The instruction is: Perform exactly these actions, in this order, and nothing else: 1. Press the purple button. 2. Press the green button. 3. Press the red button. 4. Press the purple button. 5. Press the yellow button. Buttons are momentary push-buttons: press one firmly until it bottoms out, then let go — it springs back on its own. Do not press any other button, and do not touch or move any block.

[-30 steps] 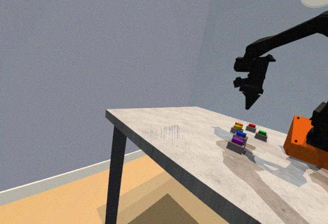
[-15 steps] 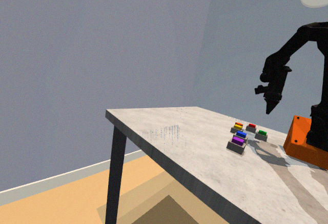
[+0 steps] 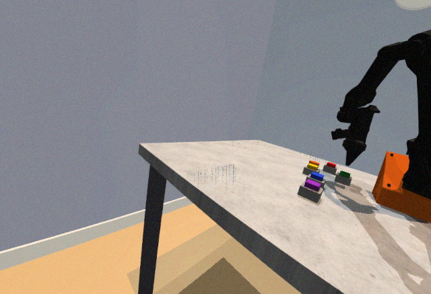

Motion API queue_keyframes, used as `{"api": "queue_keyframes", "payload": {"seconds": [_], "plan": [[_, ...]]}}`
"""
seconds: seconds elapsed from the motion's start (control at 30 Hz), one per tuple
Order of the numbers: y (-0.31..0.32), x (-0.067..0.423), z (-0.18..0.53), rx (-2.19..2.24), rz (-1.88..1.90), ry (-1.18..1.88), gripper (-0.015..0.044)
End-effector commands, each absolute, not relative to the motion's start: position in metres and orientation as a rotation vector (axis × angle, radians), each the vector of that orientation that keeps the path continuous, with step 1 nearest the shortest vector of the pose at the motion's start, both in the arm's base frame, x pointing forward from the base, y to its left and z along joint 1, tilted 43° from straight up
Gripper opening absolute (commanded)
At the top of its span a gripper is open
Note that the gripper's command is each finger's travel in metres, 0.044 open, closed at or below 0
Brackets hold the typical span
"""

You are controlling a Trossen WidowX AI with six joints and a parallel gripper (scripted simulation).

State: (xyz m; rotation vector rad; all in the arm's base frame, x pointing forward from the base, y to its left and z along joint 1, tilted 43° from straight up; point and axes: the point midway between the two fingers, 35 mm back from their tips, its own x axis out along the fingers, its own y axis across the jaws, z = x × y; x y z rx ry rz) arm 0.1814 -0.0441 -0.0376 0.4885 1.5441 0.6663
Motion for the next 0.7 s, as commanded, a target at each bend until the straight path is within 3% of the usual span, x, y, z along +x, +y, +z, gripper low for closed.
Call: {"api": "queue_keyframes", "payload": {"seconds": [0.0, 0.67], "plan": [[-0.037, 0.179, -0.043, 0.498, 0.668, 1.549, 0.0020], [-0.020, 0.177, -0.062, 0.498, 0.670, 1.548, 0.0020]]}}
